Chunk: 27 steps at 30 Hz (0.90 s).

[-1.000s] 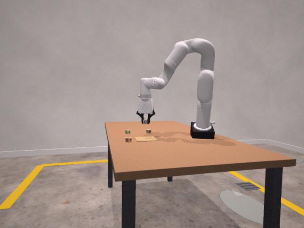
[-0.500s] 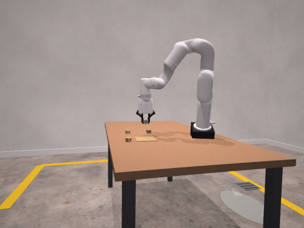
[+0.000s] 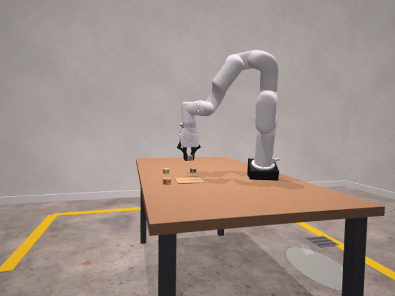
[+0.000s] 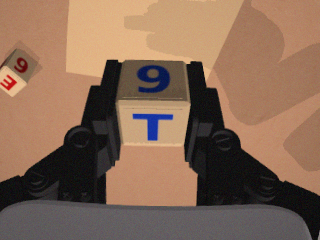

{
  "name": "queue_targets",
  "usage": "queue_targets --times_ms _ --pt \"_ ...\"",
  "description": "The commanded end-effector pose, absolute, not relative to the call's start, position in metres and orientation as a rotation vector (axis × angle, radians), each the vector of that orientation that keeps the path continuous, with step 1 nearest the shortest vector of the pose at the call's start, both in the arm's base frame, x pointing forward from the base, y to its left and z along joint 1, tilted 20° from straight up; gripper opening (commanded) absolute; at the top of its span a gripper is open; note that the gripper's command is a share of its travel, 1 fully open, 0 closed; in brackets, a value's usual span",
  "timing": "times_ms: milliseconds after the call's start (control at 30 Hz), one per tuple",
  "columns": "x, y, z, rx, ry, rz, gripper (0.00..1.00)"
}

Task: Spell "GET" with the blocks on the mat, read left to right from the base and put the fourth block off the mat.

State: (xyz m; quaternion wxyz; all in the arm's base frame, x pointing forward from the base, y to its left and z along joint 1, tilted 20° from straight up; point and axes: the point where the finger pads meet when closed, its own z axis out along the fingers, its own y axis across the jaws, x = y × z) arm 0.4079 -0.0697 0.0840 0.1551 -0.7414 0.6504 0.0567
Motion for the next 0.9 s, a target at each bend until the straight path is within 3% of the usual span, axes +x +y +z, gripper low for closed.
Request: queue_targets --times_ms 0,867 --pt "0.409 -0.073 0.084 -2.233 1.703 0.124 0.27" --pt "0.408 -0.084 0.081 -2.610 1.012 -0.011 0.27"
